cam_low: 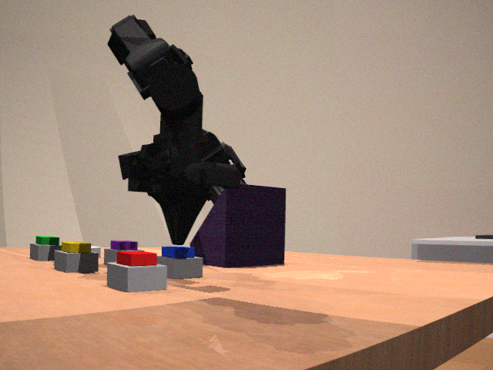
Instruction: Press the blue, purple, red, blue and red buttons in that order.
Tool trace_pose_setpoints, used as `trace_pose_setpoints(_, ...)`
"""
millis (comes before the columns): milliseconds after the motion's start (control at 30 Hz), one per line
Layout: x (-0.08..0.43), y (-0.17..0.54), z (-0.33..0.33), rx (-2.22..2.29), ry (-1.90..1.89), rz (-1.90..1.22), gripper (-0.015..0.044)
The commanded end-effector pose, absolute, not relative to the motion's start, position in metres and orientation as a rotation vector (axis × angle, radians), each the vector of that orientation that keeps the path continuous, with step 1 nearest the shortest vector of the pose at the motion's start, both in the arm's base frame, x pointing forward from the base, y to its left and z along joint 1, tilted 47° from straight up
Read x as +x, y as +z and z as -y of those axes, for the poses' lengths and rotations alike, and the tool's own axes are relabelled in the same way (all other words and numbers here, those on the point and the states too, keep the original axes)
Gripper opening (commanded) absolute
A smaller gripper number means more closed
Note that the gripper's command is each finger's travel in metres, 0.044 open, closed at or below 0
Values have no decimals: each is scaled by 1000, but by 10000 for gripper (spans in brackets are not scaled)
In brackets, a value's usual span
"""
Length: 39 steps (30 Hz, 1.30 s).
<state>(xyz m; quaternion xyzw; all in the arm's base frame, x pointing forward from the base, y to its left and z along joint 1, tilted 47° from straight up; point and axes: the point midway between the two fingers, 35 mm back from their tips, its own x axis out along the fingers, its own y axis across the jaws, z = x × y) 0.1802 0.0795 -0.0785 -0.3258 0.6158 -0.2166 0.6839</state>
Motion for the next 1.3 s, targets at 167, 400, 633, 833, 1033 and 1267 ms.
trace_pose_setpoints(167,180,-85,-69,-745,-486,-1379,20)
trace_pose_setpoints(400,180,-86,-69,-745,-486,-1379,20)
trace_pose_setpoints(633,180,-86,-69,-745,-486,-1379,20)
trace_pose_setpoints(833,176,-64,-92,-743,-484,-1380,20)
trace_pose_setpoints(1033,174,-55,-101,-743,-483,-1381,20)
trace_pose_setpoints(1267,166,-19,-138,-743,-482,-1382,20)
